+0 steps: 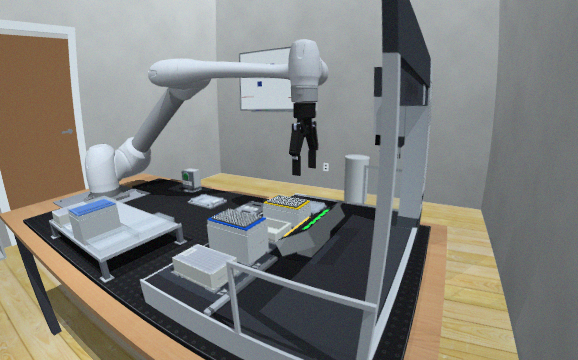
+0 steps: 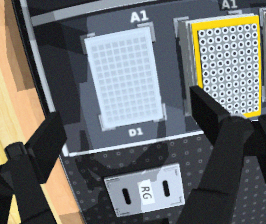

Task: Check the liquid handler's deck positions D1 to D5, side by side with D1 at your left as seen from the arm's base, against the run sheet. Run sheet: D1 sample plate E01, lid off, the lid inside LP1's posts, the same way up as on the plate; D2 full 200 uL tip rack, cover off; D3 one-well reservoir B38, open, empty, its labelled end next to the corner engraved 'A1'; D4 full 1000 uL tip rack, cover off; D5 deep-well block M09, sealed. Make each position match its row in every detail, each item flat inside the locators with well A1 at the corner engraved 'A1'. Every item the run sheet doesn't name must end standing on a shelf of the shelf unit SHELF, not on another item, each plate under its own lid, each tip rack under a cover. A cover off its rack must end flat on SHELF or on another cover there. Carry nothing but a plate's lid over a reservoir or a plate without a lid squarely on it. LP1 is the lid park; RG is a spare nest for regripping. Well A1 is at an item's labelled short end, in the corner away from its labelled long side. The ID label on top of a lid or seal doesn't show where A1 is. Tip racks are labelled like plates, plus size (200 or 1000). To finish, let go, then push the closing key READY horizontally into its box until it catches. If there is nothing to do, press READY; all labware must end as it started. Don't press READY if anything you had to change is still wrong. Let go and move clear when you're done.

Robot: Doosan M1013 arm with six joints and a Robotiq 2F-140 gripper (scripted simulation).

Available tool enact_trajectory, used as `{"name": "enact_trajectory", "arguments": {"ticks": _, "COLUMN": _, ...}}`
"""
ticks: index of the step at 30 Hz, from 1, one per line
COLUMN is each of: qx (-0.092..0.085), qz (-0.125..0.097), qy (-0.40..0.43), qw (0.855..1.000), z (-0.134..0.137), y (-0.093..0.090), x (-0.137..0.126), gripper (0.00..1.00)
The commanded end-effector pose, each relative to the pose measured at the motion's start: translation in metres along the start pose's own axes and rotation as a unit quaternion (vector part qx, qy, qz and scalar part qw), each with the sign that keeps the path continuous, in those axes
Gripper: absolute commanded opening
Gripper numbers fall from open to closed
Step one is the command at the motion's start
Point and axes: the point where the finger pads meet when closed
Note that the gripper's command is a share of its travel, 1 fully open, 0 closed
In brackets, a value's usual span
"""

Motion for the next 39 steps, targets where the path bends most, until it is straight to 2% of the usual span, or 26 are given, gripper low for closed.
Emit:
{"name": "enact_trajectory", "arguments": {"ticks": 1, "qx": 0.0, "qz": 0.001, "qy": 0.0, "qw": 1.0, "z": 0.0, "y": 0.002, "x": 0.0, "gripper": 0.79}}
{"name": "enact_trajectory", "arguments": {"ticks": 3, "qx": 0.0, "qz": 0.001, "qy": 0.0, "qw": 1.0, "z": 0.0, "y": 0.002, "x": 0.0, "gripper": 0.79}}
{"name": "enact_trajectory", "arguments": {"ticks": 18, "qx": 0.0, "qz": 0.001, "qy": 0.0, "qw": 1.0, "z": 0.0, "y": 0.052, "x": 0.0, "gripper": 0.79}}
{"name": "enact_trajectory", "arguments": {"ticks": 20, "qx": 0.0, "qz": 0.001, "qy": 0.0, "qw": 1.0, "z": 0.0, "y": 0.052, "x": 0.0, "gripper": 0.79}}
{"name": "enact_trajectory", "arguments": {"ticks": 35, "qx": 0.0, "qz": 0.001, "qy": 0.0, "qw": 1.0, "z": 0.0, "y": 0.102, "x": 0.0, "gripper": 0.79}}
{"name": "enact_trajectory", "arguments": {"ticks": 39, "qx": 0.0, "qz": 0.001, "qy": 0.0, "qw": 1.0, "z": 0.0, "y": 0.107, "x": 0.0, "gripper": 0.79}}
Point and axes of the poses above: the point where the finger pads meet when closed, its own y axis back along the fingers, its own z axis across the jaws, x = y × z, and after that the axes turned 8 degrees about y, right-handed
